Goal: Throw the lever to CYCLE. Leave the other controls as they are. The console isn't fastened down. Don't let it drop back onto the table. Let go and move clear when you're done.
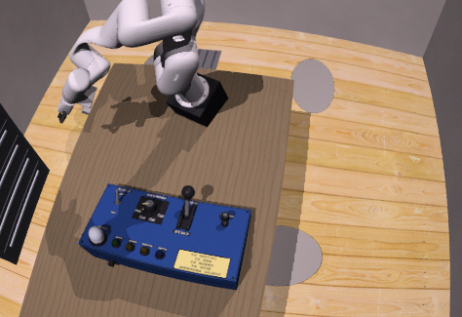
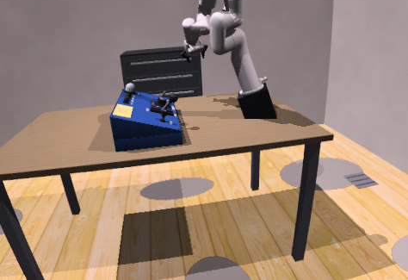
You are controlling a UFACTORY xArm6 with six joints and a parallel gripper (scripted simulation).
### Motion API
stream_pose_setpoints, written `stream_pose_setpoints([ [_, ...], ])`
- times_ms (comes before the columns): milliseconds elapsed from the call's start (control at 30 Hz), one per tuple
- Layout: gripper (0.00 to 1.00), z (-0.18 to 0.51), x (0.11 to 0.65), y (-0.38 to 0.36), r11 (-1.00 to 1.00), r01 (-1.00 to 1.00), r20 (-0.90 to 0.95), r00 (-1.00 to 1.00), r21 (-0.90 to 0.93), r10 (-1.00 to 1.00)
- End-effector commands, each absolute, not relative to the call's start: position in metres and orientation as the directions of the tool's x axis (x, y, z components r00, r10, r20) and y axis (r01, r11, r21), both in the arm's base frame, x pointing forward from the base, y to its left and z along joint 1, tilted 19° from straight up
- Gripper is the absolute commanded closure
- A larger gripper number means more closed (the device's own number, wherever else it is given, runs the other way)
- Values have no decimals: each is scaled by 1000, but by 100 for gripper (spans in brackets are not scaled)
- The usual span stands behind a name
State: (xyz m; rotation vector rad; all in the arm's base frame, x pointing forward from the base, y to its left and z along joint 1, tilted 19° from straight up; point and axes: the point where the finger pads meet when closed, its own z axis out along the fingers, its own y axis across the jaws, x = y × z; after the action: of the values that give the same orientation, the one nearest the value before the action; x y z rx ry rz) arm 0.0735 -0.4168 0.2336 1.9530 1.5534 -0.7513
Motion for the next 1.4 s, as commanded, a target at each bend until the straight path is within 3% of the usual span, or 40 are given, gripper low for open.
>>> stream_pose_setpoints([
  [0,0,235,74,-418,-199,978,-708,185,64,681],
  [733,0,235,78,-416,-203,976,-707,197,77,680],
  [1367,0,240,163,-375,-298,894,-623,447,335,642],
])
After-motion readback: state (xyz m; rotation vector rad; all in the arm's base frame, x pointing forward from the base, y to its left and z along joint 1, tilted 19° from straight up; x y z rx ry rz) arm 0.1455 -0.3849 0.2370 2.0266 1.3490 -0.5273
